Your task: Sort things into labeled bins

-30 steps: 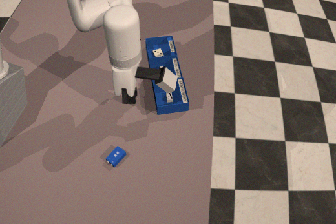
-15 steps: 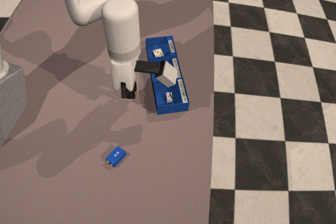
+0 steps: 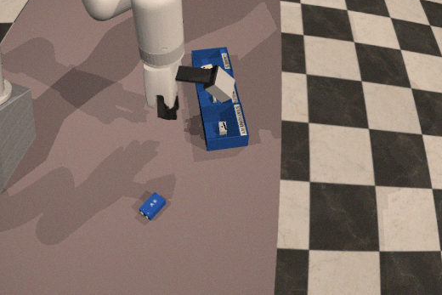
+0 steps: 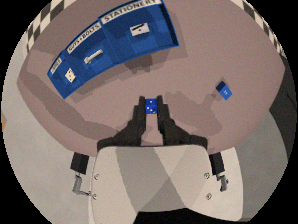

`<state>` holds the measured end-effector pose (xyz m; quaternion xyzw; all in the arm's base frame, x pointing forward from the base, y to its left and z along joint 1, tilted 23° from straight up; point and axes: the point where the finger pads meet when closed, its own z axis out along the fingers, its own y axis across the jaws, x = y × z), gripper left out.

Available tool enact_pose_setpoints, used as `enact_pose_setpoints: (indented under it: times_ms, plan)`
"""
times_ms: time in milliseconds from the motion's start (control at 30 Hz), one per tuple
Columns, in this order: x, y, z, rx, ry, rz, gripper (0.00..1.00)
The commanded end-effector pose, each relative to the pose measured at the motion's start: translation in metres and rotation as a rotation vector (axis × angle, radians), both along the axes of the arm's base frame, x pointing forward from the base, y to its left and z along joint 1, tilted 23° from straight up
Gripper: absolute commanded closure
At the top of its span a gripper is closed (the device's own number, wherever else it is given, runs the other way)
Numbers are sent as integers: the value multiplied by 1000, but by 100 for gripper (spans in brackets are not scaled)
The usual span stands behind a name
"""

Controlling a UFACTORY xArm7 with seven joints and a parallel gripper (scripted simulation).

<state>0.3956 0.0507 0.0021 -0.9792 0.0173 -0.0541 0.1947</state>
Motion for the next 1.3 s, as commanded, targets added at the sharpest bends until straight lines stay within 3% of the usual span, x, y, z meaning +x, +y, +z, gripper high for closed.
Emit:
enact_pose_setpoints:
  times_ms: [0, 300, 933, 1267]
  plan:
    - [1, -1, 1, 0, -1, -1, 100]
    - [1, 0, 1, 0, -1, -1, 100]
    - [32, 85, 40, 0, -2, -1, 100]
    - [50, 132, 61, -44, -150, 356, 100]
